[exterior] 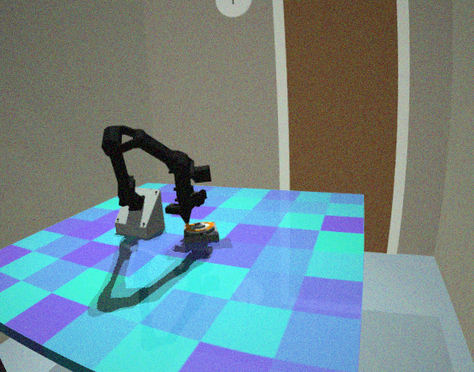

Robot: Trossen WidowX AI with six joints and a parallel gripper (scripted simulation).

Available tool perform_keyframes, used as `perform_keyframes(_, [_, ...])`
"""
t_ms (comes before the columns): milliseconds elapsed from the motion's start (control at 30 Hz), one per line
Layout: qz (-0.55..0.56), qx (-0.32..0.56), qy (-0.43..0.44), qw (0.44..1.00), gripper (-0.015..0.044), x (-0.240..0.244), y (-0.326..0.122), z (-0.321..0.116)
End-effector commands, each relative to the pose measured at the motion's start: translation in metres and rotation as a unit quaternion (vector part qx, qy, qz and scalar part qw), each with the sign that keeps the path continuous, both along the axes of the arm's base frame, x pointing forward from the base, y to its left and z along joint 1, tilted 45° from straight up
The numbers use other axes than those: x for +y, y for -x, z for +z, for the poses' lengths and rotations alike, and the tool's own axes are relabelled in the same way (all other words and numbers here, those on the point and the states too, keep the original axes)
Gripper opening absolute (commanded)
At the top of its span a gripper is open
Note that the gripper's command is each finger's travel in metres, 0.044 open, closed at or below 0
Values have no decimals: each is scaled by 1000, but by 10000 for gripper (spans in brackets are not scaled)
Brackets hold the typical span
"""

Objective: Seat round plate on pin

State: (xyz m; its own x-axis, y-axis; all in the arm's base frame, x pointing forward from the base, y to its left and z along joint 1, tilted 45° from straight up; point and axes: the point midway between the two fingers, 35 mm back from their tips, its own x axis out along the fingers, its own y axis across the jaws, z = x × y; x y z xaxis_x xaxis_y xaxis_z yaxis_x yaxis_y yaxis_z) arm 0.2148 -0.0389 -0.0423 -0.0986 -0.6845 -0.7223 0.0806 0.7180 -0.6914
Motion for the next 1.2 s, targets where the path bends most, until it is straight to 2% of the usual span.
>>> perform_keyframes(0, [0, 0, 3, 1000, 0, -5, 0, 5])
perform_keyframes(1167, [0, 0, 4, 1000, 0, -31, -22, 29])
